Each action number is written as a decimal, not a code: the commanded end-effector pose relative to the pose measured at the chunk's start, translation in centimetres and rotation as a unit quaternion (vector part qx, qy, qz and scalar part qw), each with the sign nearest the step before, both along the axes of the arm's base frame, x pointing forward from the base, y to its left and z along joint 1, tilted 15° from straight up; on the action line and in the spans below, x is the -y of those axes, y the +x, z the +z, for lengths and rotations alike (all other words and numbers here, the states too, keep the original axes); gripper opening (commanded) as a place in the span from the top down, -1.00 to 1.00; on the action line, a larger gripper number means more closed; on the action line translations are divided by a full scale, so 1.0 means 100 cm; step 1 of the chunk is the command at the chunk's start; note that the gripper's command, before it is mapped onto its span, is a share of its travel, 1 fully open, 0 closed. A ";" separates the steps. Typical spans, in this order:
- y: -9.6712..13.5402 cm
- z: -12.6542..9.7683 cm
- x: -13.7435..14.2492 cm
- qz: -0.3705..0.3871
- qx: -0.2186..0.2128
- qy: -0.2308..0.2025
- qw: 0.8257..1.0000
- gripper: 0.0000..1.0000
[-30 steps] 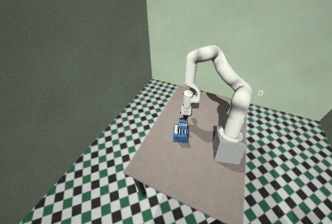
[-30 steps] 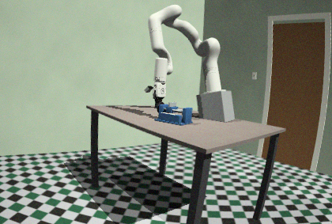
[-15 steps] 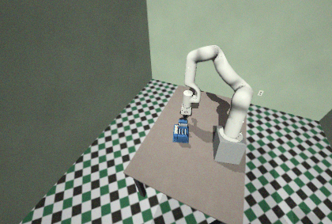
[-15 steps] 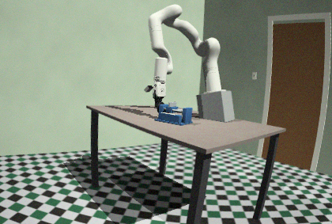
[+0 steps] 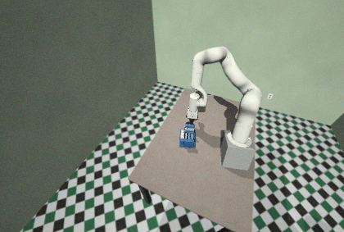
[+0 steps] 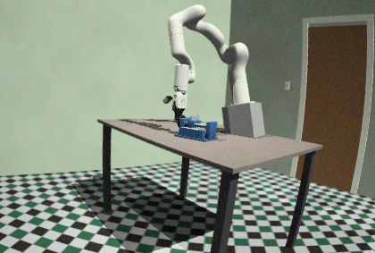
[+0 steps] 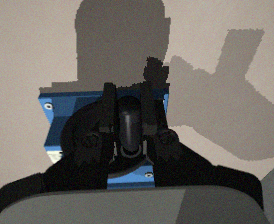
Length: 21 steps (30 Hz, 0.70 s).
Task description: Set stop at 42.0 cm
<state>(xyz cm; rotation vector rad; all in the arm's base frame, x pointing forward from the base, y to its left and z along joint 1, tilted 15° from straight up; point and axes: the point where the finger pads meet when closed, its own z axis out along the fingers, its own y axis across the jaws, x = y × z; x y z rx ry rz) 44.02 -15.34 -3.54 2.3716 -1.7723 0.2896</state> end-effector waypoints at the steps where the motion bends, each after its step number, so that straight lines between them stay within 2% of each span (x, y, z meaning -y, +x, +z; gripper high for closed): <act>1: 0.002 0.002 -0.001 0.000 0.001 0.000 1.000 0.88; 21: 0.012 0.006 -0.005 0.000 0.001 0.000 1.000 0.88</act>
